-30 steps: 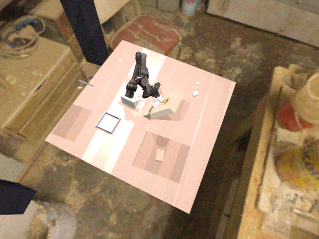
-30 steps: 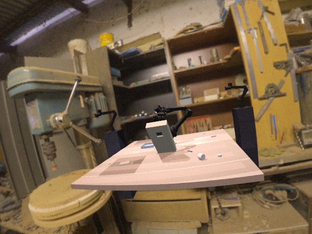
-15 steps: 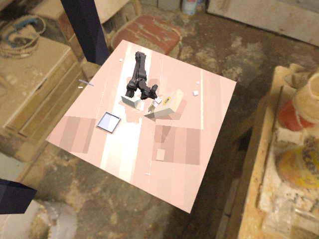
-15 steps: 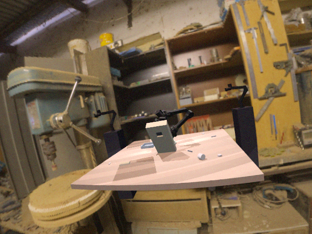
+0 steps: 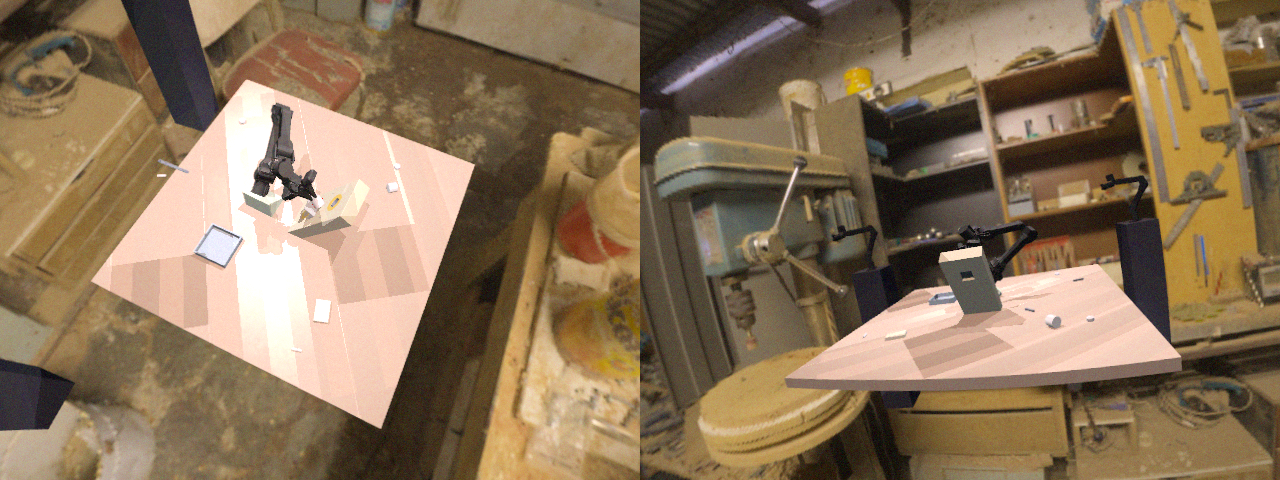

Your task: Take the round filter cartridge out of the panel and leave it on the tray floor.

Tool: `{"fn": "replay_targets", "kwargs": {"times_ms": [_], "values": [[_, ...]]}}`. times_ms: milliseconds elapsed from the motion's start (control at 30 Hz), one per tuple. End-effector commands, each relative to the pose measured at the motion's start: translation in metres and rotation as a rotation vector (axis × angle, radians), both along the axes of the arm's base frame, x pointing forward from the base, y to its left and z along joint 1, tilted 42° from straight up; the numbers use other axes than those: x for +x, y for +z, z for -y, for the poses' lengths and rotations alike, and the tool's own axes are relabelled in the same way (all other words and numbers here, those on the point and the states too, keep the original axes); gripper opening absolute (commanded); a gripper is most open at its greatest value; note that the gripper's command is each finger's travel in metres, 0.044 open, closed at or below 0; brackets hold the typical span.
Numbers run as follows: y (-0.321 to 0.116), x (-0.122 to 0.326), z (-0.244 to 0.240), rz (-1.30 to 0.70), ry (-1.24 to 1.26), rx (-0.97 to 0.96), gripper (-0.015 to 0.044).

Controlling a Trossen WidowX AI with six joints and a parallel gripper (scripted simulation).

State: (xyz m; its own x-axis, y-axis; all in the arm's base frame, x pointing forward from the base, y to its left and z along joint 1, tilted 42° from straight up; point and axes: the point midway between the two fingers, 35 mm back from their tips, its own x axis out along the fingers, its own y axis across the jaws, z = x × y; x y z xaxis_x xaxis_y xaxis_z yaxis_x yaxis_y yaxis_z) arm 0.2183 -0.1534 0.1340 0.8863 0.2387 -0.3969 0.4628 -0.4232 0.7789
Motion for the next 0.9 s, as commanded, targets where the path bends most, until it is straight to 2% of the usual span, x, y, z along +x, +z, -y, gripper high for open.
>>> {"fn": "replay_targets", "kwargs": {"times_ms": [0, 300, 700, 867], "values": [[-0.002, -0.002, -0.004, 0.008, 0.004, -0.002, 0.0107], [0.049, 0.025, 0.045, 0.009, 0.004, -0.003, 0.0107], [0.05, 0.025, 0.046, 0.009, 0.004, -0.003, 0.0107], [0.073, 0.023, 0.068, 0.006, 0.004, -0.006, 0.0238]]}}
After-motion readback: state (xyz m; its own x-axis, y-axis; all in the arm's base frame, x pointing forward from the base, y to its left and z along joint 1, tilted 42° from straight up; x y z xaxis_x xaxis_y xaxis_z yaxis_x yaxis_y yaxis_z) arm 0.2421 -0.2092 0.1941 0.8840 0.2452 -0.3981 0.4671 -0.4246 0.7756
